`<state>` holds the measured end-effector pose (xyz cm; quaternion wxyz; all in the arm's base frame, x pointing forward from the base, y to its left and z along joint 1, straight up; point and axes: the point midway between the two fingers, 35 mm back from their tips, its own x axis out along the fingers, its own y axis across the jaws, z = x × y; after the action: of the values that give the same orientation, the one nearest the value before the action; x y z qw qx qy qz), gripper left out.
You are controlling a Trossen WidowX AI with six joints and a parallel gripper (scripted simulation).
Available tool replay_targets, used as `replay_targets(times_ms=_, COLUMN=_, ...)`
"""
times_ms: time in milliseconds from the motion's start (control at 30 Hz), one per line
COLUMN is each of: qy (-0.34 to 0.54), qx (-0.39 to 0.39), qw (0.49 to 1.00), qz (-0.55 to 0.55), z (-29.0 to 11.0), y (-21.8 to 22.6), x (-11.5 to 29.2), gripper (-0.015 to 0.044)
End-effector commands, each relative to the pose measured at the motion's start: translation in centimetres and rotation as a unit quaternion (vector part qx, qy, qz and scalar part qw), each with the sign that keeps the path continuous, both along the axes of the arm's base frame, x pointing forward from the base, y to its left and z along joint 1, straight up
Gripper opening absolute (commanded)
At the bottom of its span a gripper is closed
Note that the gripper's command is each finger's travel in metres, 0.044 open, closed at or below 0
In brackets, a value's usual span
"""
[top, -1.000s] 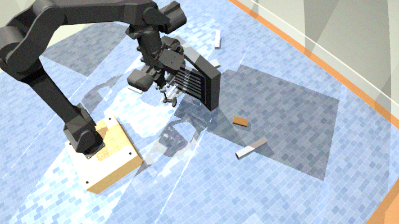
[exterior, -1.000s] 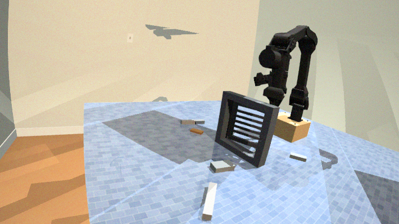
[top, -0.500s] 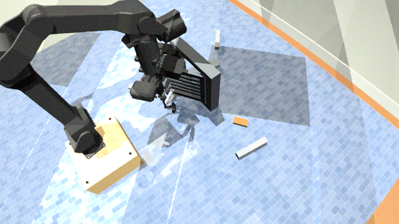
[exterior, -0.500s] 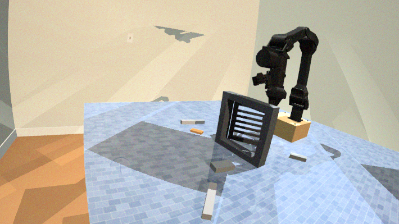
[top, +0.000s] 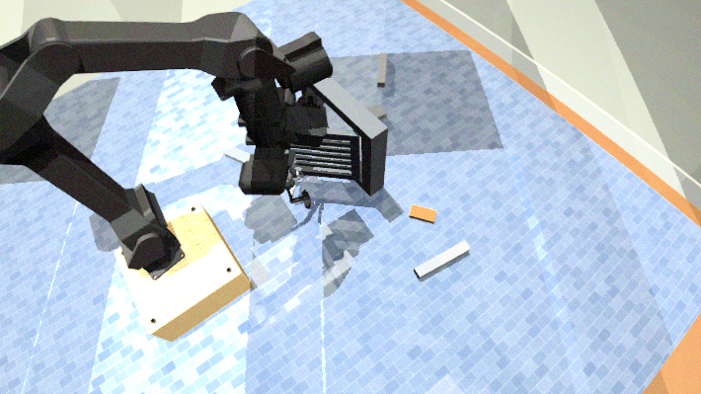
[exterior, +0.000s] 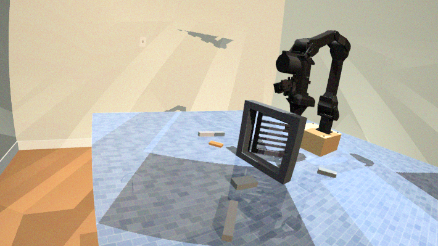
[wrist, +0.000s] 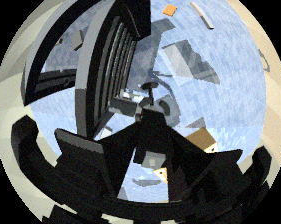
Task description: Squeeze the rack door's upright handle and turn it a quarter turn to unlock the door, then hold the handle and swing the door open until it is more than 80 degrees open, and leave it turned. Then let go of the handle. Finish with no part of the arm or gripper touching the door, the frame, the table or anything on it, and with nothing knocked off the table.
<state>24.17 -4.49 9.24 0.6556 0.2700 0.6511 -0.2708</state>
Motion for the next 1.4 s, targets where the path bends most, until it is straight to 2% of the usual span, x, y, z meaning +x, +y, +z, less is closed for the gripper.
replay_targets(times_ms=0, qy=-0.007, qx=0.002, qw=0.999, qz=0.046, z=0.0, y=-0.5, x=-0.2, gripper=0.002)
replay_targets(times_ms=1367, qy=-0.004, qx=-0.005, qw=0.947, qz=0.32, z=0.0, y=-7.9, x=-1.7, gripper=0.002)
